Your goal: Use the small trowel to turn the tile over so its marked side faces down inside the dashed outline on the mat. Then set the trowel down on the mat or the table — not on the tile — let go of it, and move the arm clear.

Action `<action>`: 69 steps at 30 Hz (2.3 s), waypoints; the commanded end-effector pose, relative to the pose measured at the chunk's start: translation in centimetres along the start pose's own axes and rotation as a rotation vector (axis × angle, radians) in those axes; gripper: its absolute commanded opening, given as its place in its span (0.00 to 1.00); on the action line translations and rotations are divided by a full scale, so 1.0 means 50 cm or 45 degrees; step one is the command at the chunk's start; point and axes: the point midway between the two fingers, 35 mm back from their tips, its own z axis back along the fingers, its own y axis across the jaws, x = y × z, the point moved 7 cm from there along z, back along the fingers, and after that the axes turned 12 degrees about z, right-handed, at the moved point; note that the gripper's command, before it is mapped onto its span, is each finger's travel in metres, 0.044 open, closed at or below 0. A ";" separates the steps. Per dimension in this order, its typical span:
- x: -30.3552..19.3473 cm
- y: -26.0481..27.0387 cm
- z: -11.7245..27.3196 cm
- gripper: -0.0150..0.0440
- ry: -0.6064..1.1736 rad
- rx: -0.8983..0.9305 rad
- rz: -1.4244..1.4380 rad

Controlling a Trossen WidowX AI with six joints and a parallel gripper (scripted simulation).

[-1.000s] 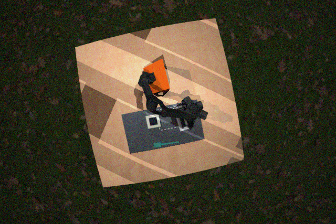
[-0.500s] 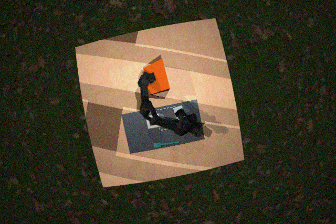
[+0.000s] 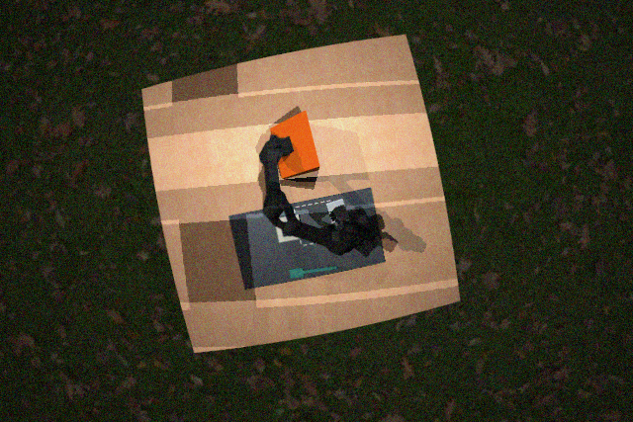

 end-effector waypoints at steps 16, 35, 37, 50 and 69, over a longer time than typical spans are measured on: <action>0.004 0.001 -0.054 0.58 -0.015 0.011 0.010; 0.004 0.001 -0.054 0.47 -0.015 0.011 0.010; 0.004 0.001 -0.054 0.47 -0.015 0.011 0.010; 0.004 0.001 -0.054 0.47 -0.014 0.013 -0.315; 0.004 0.001 -0.054 0.47 -0.009 0.017 -1.041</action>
